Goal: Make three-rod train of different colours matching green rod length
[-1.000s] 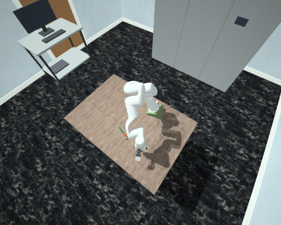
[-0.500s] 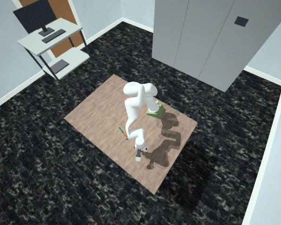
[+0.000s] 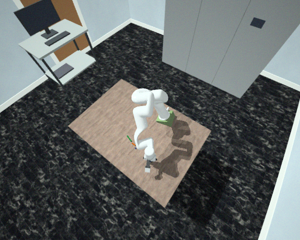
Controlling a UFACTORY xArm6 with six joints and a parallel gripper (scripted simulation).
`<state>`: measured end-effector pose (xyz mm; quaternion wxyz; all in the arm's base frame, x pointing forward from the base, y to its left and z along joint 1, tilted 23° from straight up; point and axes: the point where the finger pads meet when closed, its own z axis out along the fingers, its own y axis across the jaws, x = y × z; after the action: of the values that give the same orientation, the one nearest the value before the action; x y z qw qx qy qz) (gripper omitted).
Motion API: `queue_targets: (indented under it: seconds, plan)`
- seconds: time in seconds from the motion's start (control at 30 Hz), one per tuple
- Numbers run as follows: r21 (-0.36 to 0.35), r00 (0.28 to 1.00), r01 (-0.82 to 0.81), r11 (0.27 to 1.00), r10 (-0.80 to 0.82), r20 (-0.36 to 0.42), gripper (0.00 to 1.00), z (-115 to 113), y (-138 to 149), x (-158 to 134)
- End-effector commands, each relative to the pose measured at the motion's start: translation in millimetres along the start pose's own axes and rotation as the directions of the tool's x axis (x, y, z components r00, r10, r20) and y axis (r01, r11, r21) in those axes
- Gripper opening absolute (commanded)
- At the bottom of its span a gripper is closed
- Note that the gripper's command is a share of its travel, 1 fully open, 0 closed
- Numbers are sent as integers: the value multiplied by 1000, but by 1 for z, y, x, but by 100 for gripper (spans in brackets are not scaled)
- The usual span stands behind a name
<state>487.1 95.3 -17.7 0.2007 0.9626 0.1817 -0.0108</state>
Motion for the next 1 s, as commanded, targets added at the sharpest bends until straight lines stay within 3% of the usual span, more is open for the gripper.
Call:
queue_targets:
  seconds: [0.0, 0.97]
  plan:
    - [0, 1000, -1, 1000, 1, -4, 24, 3, 0, 1]
    - [0, 1000, -1, 1000, 1, -4, 24, 9, 0, 1]
